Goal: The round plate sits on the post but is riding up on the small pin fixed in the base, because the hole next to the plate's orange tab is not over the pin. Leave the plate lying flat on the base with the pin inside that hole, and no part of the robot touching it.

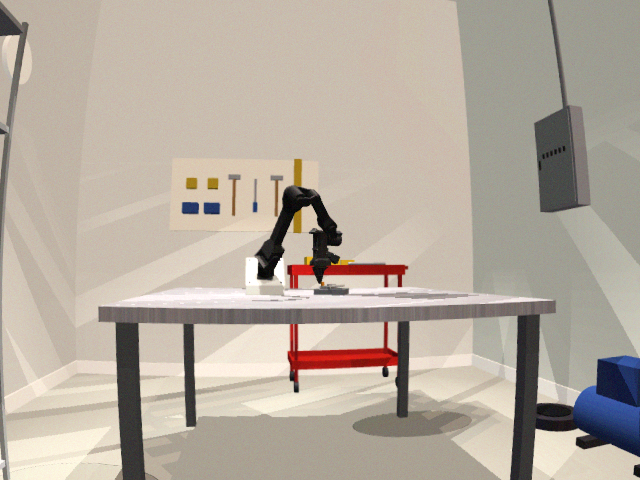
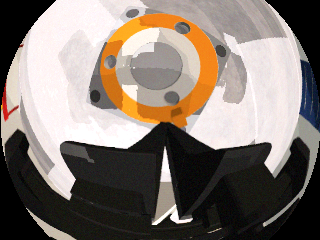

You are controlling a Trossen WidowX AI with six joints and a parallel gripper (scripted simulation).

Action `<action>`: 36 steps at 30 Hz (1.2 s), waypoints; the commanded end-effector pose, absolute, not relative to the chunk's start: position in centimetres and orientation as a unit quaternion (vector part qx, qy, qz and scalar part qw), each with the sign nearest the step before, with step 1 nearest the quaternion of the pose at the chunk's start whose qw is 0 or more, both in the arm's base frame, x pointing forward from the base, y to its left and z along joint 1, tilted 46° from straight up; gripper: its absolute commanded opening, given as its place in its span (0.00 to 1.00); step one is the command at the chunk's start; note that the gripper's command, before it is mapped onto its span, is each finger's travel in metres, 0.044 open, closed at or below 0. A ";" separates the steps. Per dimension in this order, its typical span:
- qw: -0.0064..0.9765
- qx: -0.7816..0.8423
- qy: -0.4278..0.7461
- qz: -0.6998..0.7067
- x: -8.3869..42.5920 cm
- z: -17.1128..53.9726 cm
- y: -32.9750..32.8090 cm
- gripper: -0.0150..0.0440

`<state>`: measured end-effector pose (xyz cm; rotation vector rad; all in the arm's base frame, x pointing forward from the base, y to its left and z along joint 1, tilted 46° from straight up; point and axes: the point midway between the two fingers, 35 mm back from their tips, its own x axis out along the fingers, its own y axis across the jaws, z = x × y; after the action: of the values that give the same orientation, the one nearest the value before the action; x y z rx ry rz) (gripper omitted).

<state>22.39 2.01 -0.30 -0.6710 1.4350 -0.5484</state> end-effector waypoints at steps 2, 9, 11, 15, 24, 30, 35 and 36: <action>0.668 -0.300 0.635 -0.245 22.6 0.3 1.4 0.25; 0.668 -0.300 0.635 -0.245 23.2 1.1 0.8 0.25; 0.668 -0.300 0.635 -0.245 23.5 1.3 0.7 0.25; 0.668 -0.300 0.635 -0.245 23.8 1.6 0.5 0.25; 0.668 -0.300 0.635 -0.245 24.4 2.1 0.2 0.25; 0.669 -0.300 0.635 -0.245 24.5 2.5 0.6 0.25; 0.669 -0.300 0.635 -0.244 24.1 4.5 2.6 0.25; 0.669 -0.300 0.635 -0.244 24.0 4.9 2.9 0.25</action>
<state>24.09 1.95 3.95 -0.6842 1.4375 -0.5544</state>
